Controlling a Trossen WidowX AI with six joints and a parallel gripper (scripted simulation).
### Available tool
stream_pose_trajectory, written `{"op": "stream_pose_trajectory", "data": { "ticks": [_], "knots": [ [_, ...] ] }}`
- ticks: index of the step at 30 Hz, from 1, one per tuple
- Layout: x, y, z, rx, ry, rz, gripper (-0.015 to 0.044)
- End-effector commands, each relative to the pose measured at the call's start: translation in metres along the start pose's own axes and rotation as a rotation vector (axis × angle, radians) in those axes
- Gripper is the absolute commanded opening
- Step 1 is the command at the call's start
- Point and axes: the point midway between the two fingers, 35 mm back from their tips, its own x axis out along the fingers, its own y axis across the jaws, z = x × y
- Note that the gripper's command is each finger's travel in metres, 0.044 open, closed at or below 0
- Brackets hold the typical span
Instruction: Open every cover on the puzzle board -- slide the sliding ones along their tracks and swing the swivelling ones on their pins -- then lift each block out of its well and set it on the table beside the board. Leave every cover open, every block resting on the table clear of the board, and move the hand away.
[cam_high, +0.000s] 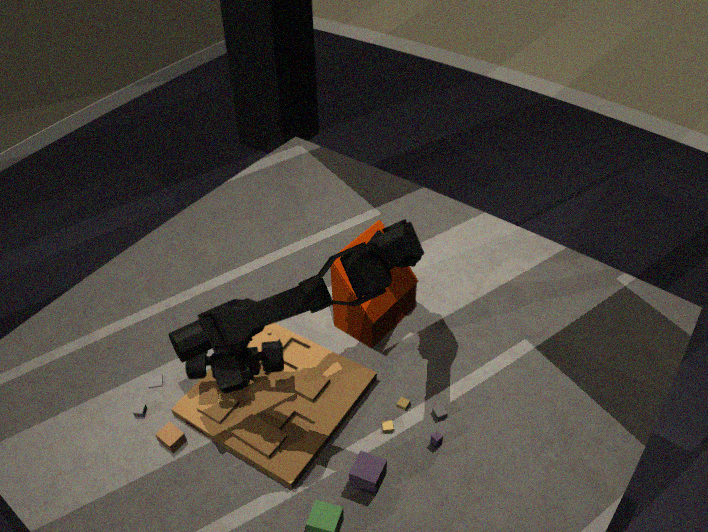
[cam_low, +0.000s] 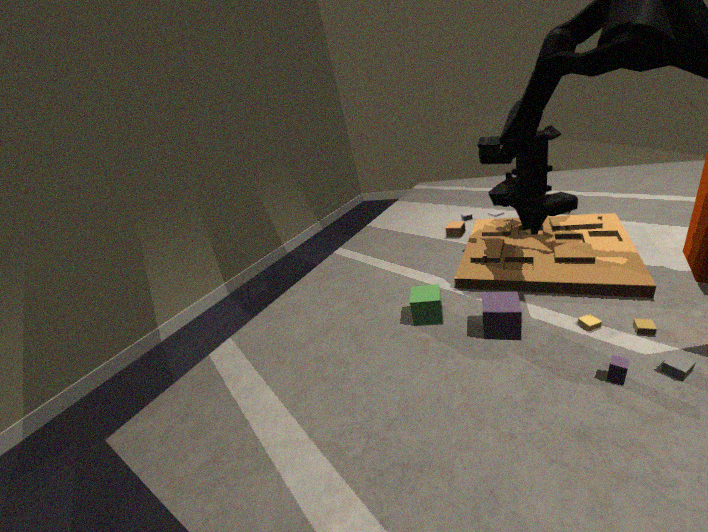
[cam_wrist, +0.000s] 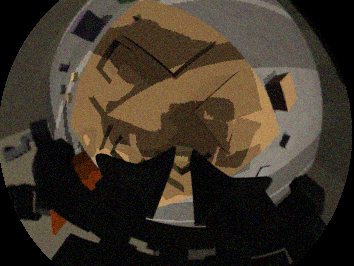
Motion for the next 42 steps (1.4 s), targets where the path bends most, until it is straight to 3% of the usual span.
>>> {"op": "stream_pose_trajectory", "data": {
  "ticks": [1,42],
  "knots": [
    [0.000,0.000,0.000,0.000,0.000,0.000,0.0080],
    [-0.048,0.001,-0.001,0.007,0.000,0.005,0.0080]
  ]
}}
